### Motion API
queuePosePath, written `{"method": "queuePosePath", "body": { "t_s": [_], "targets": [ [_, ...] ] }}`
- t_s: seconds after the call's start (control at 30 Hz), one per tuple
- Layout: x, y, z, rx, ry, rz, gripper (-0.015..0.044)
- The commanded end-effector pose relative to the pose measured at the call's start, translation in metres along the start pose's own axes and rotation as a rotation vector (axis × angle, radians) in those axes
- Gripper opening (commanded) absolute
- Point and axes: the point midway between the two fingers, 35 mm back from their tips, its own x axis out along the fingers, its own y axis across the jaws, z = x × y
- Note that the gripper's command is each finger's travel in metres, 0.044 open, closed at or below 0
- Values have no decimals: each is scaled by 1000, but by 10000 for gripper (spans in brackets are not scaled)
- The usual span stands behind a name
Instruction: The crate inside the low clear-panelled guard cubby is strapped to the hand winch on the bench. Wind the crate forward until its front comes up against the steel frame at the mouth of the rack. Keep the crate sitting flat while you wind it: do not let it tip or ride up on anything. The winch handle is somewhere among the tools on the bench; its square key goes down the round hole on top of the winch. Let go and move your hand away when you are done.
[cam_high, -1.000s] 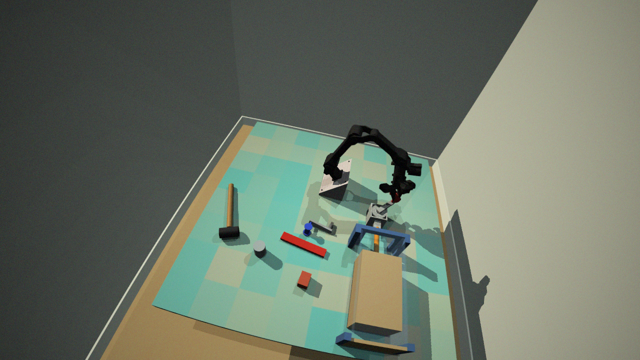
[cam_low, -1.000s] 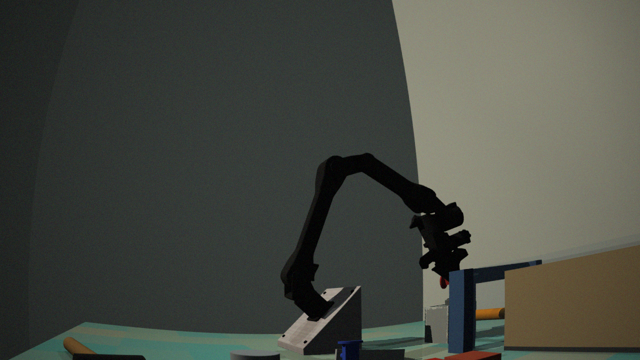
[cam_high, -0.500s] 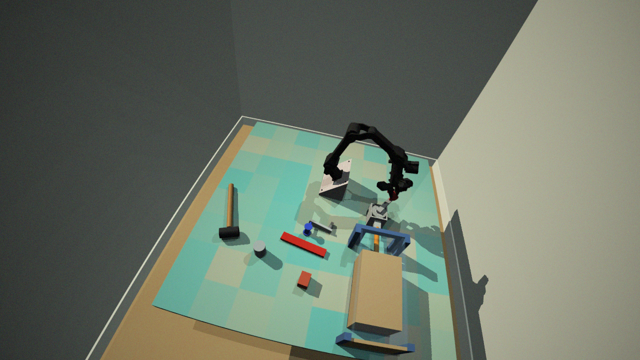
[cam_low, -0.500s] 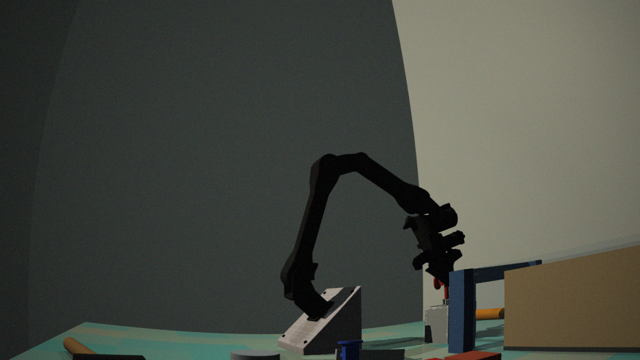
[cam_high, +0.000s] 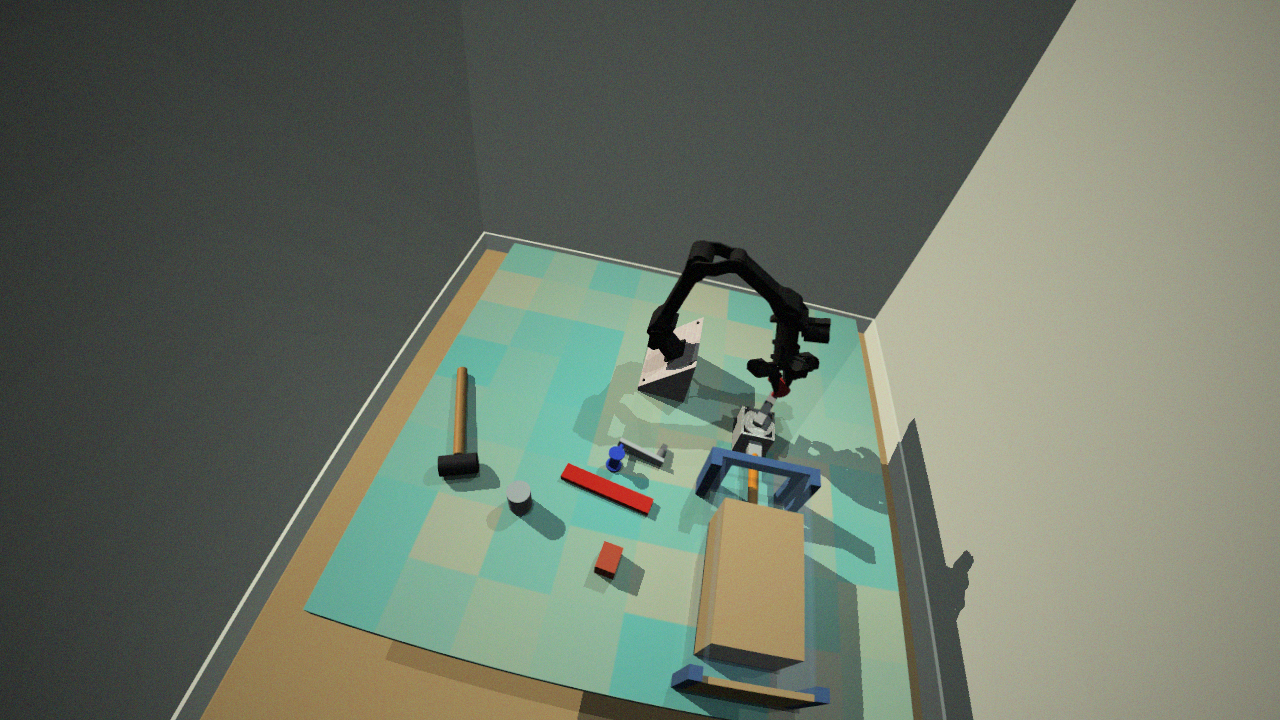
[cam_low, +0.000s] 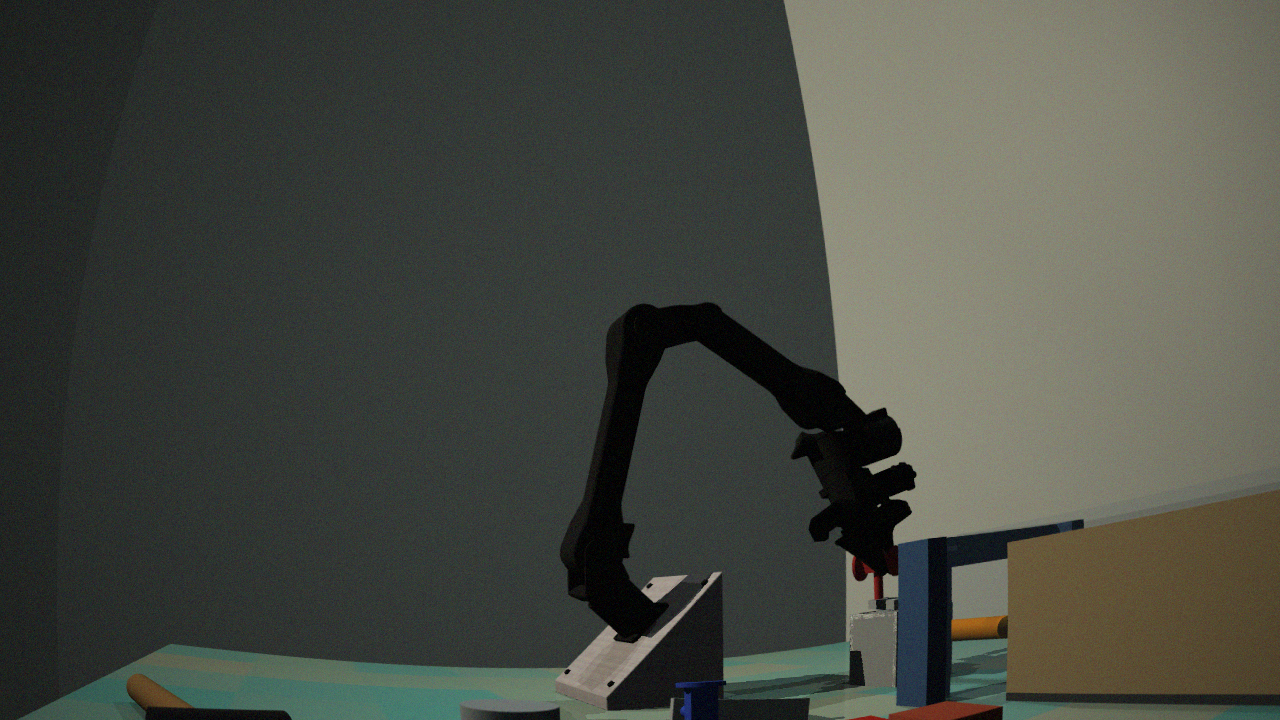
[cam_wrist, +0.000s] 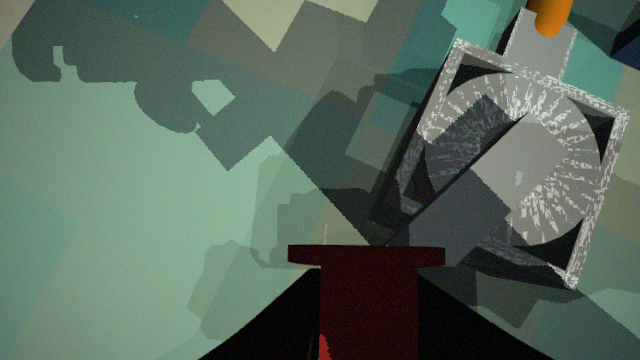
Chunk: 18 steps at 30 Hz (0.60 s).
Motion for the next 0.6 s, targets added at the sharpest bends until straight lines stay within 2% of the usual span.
{"method": "queuePosePath", "body": {
  "t_s": [0.0, 0.57],
  "targets": [
    [-1, -9, -11, -16, 19, -16, 0],
    [-6, -26, -21, -17, 20, -17, 0]
  ]
}}
